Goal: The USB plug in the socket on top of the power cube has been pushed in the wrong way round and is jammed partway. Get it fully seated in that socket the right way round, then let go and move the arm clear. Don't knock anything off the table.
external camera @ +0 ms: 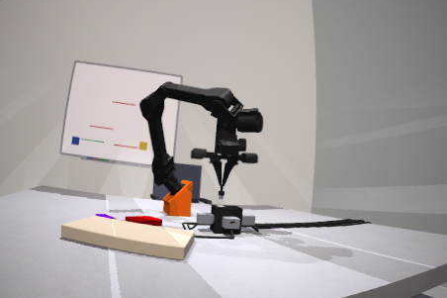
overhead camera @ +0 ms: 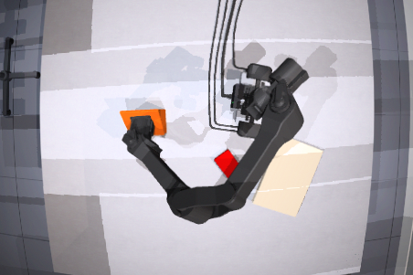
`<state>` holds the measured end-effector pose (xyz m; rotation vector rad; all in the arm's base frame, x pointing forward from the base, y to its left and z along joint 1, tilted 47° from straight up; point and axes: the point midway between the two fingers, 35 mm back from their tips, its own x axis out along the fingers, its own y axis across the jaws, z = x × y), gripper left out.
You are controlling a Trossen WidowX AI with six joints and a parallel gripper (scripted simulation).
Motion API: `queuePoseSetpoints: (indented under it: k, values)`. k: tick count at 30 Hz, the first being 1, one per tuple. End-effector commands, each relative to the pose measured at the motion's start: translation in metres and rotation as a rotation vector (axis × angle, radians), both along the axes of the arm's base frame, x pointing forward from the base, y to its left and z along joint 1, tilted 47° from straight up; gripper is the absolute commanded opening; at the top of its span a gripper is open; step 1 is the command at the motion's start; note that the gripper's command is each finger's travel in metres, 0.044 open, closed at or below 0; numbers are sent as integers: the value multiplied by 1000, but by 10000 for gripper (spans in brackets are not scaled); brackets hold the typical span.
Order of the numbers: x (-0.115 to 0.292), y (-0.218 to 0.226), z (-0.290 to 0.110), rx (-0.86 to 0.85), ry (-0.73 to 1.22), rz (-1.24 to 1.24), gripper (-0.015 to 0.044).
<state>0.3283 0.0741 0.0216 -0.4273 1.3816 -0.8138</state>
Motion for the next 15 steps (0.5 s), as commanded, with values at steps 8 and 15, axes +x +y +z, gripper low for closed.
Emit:
queuePoseSetpoints:
  k: [8, 15]
  values:
    - [0, 0, 0, 5, 195, 187, 0]
    - [0, 0, 0, 8, 327, 314, 0]
